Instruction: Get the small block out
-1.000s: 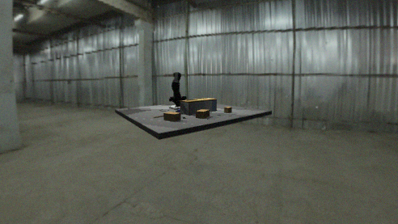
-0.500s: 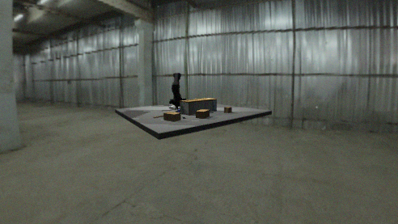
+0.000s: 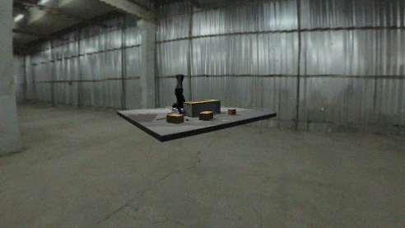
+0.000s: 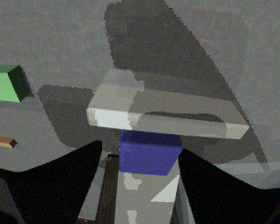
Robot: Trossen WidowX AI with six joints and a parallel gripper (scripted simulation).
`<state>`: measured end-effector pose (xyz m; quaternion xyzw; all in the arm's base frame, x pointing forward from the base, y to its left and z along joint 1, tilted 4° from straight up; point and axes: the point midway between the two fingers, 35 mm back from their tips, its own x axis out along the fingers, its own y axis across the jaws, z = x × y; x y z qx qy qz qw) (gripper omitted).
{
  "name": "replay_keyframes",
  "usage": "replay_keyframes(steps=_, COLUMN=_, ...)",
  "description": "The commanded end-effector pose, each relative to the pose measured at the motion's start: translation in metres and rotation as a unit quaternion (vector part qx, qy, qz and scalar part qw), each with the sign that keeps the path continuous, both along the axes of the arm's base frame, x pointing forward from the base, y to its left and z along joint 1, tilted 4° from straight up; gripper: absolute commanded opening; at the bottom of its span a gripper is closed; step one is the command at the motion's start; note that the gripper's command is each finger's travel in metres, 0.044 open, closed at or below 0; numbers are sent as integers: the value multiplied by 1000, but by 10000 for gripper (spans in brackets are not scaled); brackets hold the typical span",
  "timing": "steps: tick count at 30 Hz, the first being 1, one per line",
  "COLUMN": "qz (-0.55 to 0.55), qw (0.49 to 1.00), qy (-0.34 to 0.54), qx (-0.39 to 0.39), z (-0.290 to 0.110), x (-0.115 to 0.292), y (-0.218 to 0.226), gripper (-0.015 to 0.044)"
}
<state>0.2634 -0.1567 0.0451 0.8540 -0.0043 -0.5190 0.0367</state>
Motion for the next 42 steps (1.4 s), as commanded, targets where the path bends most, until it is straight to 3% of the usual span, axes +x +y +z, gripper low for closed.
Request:
replay_keyframes(steps=1, qz=1, qw=1000, qy=-1, qx=1, z=-6, x=0, y=1, gripper=285)
replay_keyframes(steps=2, qz=1, qw=1000, qy=-1, qx=1, z=-7, x=0, y=1, gripper=285)
replay_keyframes(steps=10, qz=1, qw=1000, qy=-1, qx=1, z=-7, x=0, y=1, gripper=75)
replay_keyframes(steps=13, qz=1, qw=1000, qy=-1, qx=1, z=-7, x=0, y=1, gripper=55)
replay_keyframes(steps=15, qz=1, qw=1000, qy=-1, qx=1, z=-3, x=0, y=1, gripper=3)
replay_keyframes(steps=24, qz=1, qw=1000, qy=0, qx=1, z=52, x=-3, y=4, gripper=0)
replay_keyframes(steps=30, qz=-2, qw=1000, qy=0, qx=1, z=57, x=-4, y=4, gripper=0)
replay_keyframes(steps=42, qz=-147, qw=989, qy=-22, qx=8, z=106, x=-25, y=13, gripper=0)
